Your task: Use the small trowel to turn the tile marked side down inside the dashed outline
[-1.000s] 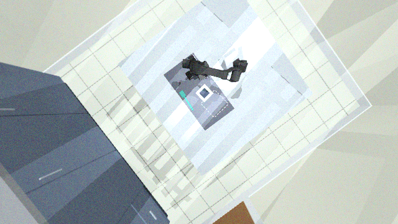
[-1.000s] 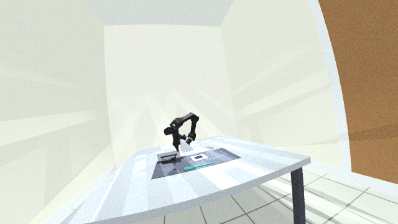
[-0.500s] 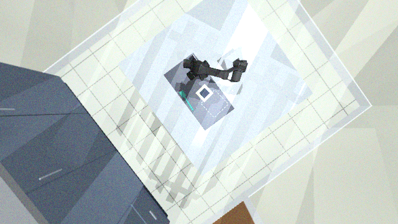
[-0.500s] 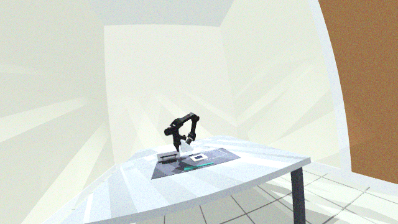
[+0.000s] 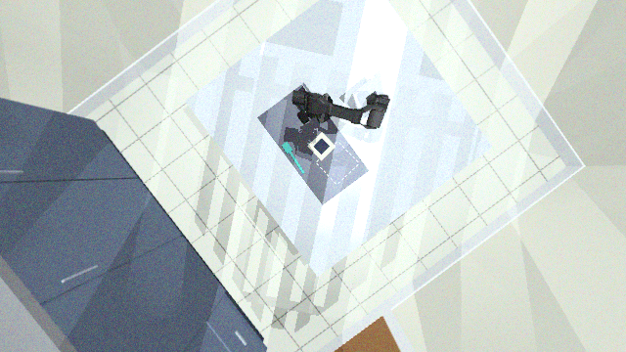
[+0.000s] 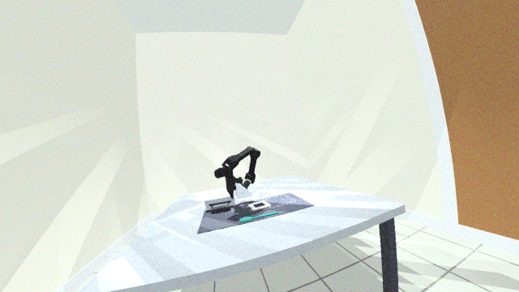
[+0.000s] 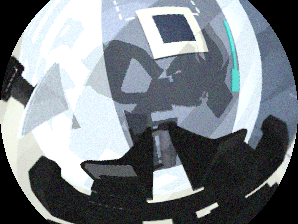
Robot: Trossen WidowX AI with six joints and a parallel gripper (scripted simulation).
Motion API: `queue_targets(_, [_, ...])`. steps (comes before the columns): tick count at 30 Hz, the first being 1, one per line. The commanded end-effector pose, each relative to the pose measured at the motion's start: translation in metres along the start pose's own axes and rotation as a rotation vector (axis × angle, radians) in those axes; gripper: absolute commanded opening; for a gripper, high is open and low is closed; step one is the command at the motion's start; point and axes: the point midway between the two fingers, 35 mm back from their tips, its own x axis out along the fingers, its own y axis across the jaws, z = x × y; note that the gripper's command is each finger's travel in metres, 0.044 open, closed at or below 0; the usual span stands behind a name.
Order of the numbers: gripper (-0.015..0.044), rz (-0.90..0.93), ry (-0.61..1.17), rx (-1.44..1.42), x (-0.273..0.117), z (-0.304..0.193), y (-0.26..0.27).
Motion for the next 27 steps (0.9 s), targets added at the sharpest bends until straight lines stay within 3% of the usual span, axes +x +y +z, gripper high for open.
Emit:
queue_targets(1, [0.01, 0.003, 0.002, -0.003, 0.003, 0.0, 0.008])
queue_targets(27, [0.01, 0.004, 0.002, -0.002, 0.005, 0.0, 0.041])
